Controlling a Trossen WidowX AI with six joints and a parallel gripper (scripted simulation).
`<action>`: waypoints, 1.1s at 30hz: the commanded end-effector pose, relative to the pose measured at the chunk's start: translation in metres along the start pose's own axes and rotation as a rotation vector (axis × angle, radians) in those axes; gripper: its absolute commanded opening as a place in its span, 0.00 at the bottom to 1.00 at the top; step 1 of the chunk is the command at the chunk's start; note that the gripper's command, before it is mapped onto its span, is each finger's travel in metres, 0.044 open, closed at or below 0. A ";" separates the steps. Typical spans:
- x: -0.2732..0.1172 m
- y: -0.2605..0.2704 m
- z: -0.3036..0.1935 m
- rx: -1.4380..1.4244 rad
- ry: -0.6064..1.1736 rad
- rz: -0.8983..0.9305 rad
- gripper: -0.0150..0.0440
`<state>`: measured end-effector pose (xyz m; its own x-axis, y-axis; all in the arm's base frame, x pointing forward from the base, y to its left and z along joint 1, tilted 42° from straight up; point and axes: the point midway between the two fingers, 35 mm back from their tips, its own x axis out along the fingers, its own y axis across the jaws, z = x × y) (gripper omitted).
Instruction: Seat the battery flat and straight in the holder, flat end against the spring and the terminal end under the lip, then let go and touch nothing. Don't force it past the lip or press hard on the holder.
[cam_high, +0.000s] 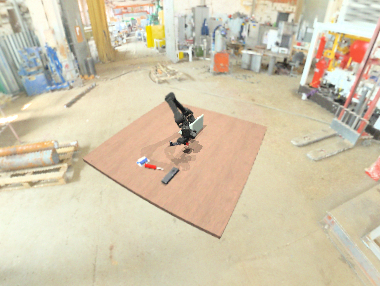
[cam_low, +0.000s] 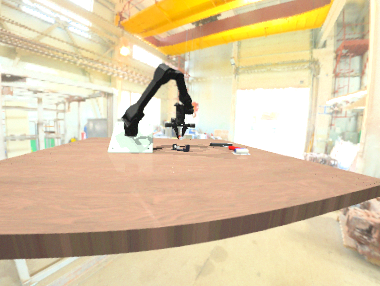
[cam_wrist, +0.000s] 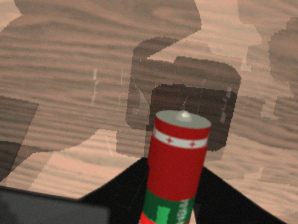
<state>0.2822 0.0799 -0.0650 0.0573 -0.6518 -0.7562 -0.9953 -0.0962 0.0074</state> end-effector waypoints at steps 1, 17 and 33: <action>-0.002 0.003 -0.005 0.075 0.004 0.015 0.40; -0.014 0.002 -0.048 0.945 0.011 0.012 0.40; -0.023 0.008 -0.090 1.808 0.015 0.004 0.40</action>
<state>0.2824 0.0343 0.0050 0.0493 -0.6525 -0.7562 -0.0092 0.7568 -0.6536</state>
